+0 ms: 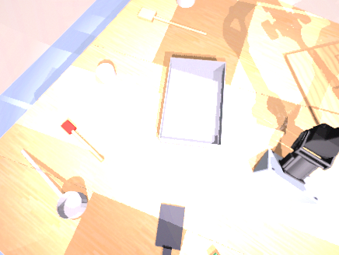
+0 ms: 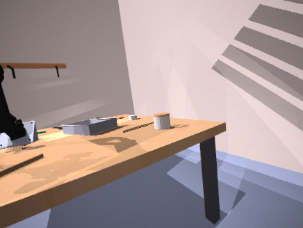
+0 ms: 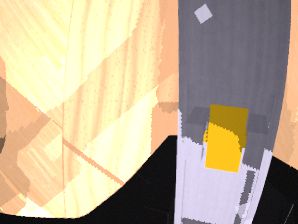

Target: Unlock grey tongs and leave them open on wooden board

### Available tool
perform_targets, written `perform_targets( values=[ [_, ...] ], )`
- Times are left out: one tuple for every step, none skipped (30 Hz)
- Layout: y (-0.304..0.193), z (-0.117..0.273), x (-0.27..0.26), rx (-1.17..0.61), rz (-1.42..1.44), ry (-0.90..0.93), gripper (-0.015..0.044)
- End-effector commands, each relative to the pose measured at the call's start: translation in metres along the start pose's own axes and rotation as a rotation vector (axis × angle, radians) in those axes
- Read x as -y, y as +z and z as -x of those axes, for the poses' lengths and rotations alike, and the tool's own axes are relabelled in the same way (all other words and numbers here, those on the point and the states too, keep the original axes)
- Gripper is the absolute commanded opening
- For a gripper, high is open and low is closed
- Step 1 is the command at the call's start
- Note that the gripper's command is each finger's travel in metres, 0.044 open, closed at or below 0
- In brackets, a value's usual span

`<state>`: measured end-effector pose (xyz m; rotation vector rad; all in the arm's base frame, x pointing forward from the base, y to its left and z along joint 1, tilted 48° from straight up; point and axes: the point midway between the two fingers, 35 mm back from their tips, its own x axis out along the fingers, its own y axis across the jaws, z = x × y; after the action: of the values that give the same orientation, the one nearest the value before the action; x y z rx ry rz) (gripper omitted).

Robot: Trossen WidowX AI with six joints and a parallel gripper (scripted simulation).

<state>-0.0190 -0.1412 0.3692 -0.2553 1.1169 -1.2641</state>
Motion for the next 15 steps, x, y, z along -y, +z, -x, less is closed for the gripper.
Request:
perform_targets(
  values=[
    [0.004,0.009,-0.004,0.055,0.023,-0.024,-0.015],
    [0.005,0.011,-0.005,0.067,0.028,-0.028,-0.015],
    [0.006,0.013,-0.005,0.08,0.033,-0.033,-0.015],
    [0.006,0.015,-0.006,0.093,0.038,-0.037,-0.015],
    [0.007,0.017,-0.007,0.106,0.043,-0.041,-0.015],
    [0.008,0.019,-0.007,0.119,0.047,-0.045,-0.015],
    [0.008,0.021,-0.008,0.132,0.051,-0.049,-0.015],
    [0.009,0.023,-0.008,0.145,0.055,-0.053,-0.015],
    [0.009,0.025,-0.009,0.158,0.059,-0.057,-0.015],
    [0.01,0.027,-0.009,0.171,0.062,-0.061,-0.015],
    [0.01,0.029,-0.01,0.185,0.065,-0.065,-0.015],
    [0.01,0.031,-0.01,0.198,0.068,-0.068,-0.015],
    [0.011,0.033,-0.01,0.212,0.07,-0.072,-0.015],
    [0.011,0.035,-0.011,0.226,0.073,-0.076,-0.015],
    [0.011,0.037,-0.011,0.239,0.075,-0.079,-0.015]
  ],
)
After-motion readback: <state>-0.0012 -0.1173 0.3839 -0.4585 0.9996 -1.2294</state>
